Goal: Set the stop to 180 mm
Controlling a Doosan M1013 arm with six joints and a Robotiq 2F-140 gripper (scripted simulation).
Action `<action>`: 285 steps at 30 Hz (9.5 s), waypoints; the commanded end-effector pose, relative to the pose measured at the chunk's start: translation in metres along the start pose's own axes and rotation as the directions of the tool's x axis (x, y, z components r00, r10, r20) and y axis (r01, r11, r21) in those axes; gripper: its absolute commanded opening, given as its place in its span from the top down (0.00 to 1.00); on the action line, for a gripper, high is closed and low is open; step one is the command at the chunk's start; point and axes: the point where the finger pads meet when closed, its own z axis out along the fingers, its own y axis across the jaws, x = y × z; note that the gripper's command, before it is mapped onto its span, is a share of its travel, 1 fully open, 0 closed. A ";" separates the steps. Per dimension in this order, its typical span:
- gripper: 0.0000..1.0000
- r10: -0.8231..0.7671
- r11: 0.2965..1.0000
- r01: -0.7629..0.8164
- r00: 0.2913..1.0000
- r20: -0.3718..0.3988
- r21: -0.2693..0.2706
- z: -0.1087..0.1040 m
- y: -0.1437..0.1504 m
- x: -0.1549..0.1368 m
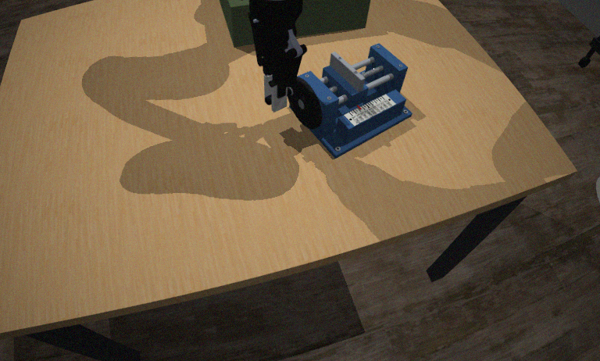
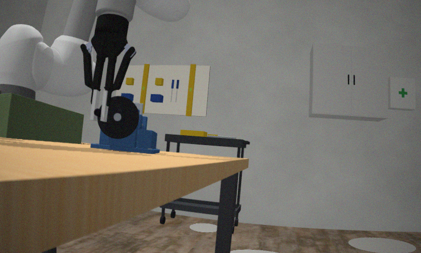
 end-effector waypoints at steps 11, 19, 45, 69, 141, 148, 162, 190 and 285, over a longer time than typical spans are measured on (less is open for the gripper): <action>0.96 0.000 1.000 0.000 1.000 0.000 0.000 -0.015 -0.005 0.000; 0.96 0.000 1.000 0.000 1.000 0.000 0.000 -0.024 -0.013 0.000; 0.96 0.000 1.000 0.000 1.000 0.000 0.000 -0.032 -0.032 0.000; 0.96 0.000 1.000 0.000 1.000 0.000 0.000 -0.032 -0.039 0.000; 0.96 0.000 1.000 0.000 1.000 0.000 0.000 -0.032 -0.044 0.000; 0.96 0.000 1.000 0.000 1.000 0.000 0.000 -0.031 -0.047 0.000; 0.96 0.000 1.000 0.000 1.000 0.000 0.000 -0.028 -0.053 0.000; 0.96 0.000 1.000 0.000 1.000 0.000 0.000 -0.009 -0.069 0.000; 0.96 0.000 1.000 0.000 1.000 0.000 0.000 -0.029 -0.050 0.000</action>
